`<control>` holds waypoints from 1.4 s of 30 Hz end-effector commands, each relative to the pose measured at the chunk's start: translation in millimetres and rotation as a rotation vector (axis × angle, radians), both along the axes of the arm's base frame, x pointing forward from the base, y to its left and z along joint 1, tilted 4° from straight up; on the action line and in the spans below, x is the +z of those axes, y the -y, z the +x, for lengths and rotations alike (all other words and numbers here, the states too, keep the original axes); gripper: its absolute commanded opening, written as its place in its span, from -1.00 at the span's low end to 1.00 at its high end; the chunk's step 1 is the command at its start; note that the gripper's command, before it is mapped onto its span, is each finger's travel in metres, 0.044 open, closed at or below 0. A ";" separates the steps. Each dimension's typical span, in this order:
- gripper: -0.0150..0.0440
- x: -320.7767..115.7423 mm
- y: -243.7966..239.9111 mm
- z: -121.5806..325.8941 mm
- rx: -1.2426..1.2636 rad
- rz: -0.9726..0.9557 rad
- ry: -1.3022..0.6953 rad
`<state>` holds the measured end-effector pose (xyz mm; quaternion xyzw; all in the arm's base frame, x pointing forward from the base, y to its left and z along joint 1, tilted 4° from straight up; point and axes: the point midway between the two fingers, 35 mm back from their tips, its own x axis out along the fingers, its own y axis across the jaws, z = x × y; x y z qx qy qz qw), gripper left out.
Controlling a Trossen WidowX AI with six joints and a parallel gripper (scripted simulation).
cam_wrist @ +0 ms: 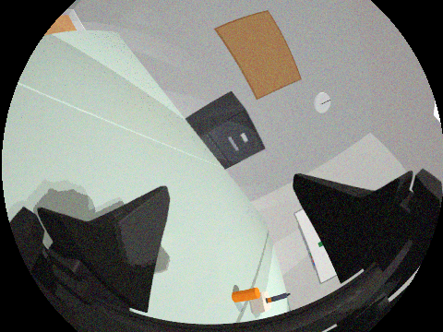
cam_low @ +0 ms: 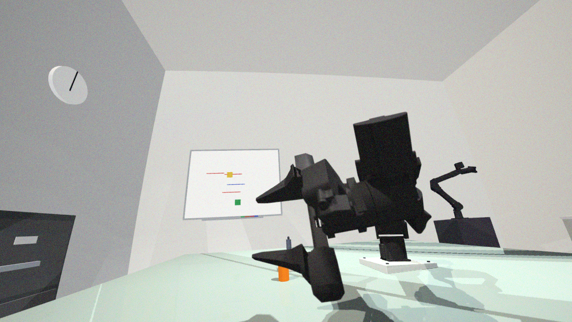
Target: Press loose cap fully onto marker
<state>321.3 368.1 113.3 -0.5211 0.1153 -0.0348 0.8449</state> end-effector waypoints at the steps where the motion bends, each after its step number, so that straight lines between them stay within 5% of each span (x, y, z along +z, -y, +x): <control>1: 0.78 -0.2 1.0 2.2 -0.002 0.012 -0.004; 6: 0.33 -7.9 37.0 52.7 -0.096 0.334 -0.138; 14: 0.32 -20.0 131.4 92.8 -0.548 0.941 -0.362; 25: 0.32 -11.0 226.0 67.0 -1.309 1.472 -0.389; 33: 0.32 13.4 275.5 21.9 -1.963 1.711 -0.226; 42: 0.32 14.6 277.2 19.3 -1.989 1.717 -0.217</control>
